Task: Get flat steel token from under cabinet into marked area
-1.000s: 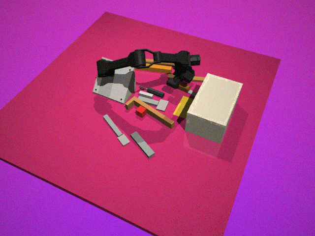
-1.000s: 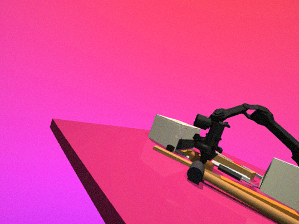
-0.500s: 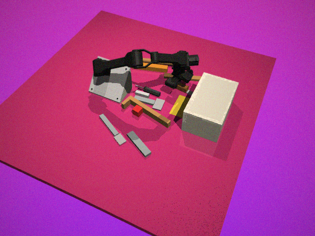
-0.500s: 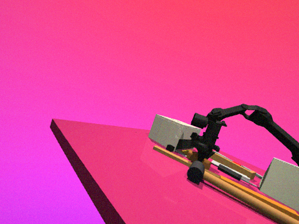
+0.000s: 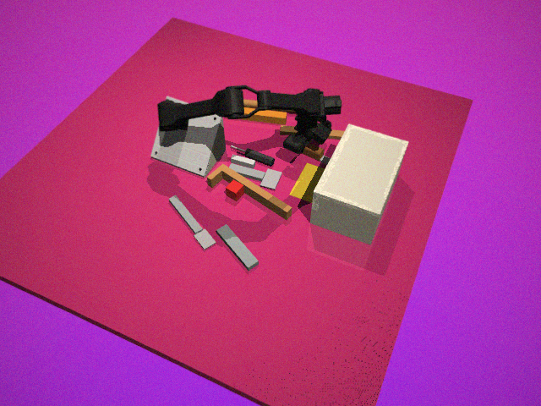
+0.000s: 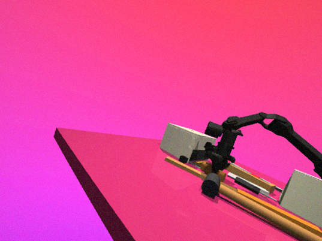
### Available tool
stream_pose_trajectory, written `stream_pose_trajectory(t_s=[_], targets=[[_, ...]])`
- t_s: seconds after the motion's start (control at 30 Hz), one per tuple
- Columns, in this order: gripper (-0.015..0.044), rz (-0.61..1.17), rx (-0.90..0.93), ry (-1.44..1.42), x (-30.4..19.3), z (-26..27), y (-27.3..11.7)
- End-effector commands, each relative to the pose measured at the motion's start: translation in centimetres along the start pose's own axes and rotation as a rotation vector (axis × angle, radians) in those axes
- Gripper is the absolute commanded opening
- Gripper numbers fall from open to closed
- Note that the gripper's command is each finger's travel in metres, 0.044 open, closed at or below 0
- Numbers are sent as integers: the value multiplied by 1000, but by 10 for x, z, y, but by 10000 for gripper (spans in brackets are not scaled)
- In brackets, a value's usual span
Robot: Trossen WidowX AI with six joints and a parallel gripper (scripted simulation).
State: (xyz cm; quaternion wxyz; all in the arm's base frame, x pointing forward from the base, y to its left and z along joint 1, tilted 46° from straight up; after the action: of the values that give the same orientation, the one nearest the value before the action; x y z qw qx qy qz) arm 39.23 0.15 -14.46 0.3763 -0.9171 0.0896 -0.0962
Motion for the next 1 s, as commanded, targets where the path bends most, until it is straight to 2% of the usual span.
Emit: stream_pose_trajectory(t_s=[0.0, 0.97], targets=[[0, 0, -4, 5, 2, -9, 1], [0, 0, -4, 5, -2, -21, 1]])
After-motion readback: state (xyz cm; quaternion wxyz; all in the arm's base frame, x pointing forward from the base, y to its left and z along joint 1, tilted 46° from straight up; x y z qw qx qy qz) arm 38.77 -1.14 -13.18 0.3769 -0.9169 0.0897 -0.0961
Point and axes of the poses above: the point midway between the two fingers, 35 mm back from their tips, its own y axis out along the fingers, its own z axis across the jaws, x = y × z, the point moved 1 cm from there along -y, back along the fingers
